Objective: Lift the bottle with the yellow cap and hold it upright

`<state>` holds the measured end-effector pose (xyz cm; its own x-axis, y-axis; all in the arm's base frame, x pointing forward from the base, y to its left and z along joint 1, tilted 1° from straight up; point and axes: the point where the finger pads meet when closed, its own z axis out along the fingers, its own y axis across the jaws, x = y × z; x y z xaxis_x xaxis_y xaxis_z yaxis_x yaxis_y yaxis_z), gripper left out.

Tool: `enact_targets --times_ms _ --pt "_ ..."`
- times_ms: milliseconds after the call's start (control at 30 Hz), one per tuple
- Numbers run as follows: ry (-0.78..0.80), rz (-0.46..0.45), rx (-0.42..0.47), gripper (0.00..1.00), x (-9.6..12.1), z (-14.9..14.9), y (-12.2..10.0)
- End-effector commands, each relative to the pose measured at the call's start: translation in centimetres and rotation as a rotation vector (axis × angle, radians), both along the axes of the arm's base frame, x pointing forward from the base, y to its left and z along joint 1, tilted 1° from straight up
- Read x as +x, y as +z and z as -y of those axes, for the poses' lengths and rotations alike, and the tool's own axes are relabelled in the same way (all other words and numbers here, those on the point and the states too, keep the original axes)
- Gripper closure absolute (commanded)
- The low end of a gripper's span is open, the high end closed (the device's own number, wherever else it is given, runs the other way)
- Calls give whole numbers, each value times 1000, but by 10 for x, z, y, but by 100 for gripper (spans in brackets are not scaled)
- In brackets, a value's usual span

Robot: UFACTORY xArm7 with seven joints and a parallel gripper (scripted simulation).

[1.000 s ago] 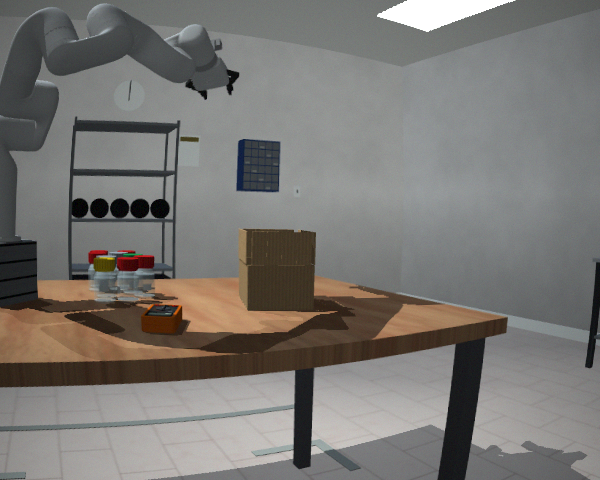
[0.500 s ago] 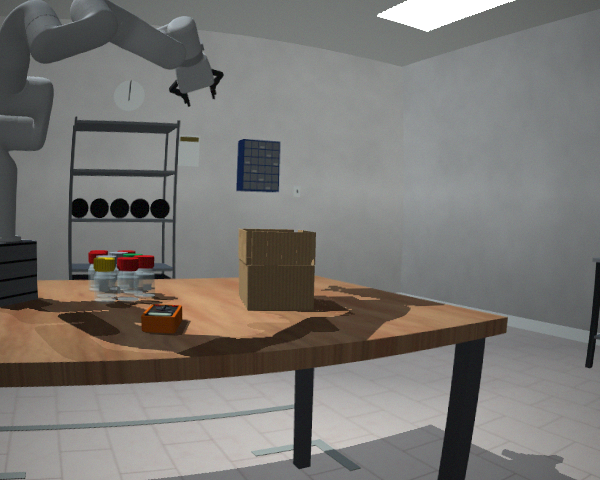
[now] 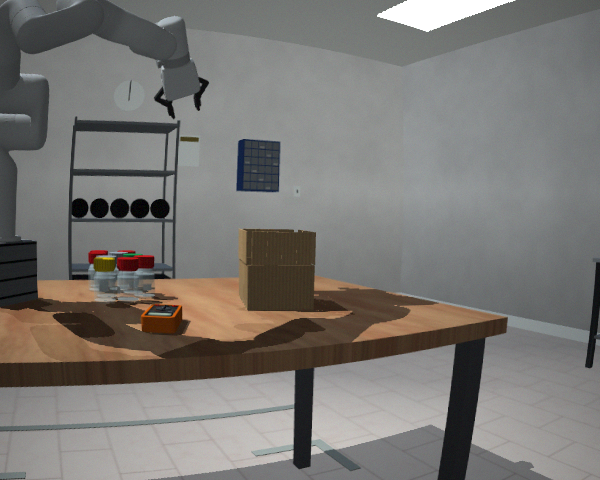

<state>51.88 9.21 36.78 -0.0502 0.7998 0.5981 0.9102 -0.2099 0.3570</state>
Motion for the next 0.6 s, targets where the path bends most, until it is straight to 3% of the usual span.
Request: enact_targets --times_ms 0,567 --pt "35 -21 -98 21 -19 8 -15" --pt "131 -152 -395 21 -75 45 -76"
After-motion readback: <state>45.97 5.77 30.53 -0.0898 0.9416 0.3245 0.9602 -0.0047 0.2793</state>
